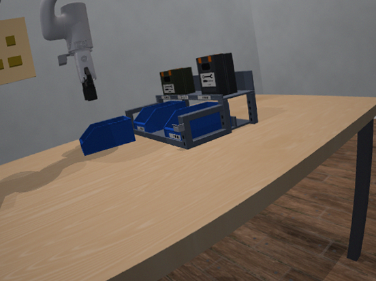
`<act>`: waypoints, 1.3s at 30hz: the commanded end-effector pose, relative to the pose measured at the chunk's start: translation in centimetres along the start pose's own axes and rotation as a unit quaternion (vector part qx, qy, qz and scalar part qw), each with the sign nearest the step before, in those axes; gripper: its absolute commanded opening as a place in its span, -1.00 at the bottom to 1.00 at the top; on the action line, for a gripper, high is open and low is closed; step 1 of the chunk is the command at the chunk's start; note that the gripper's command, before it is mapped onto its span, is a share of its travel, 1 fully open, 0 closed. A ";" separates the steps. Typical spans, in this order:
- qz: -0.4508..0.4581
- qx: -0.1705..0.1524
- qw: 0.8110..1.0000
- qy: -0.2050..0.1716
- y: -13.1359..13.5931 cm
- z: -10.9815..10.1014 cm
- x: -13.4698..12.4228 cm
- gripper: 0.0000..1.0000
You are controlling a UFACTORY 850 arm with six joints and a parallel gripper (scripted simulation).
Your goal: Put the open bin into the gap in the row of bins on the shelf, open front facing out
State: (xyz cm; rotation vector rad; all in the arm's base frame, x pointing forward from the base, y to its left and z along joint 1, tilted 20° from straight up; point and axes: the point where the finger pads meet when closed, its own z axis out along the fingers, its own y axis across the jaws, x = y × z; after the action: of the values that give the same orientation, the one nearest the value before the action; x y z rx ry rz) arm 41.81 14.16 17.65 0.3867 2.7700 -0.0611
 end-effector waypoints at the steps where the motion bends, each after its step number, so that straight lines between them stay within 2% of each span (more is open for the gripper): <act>1: 0.000 0.000 1.000 0.000 0.0 -0.1 -0.1 1.00; 39: 0.000 0.000 1.000 0.000 0.1 -0.8 -0.1 1.00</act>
State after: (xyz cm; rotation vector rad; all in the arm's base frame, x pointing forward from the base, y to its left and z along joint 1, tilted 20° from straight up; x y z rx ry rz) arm 41.55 14.24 18.40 0.3864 2.7703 -0.0614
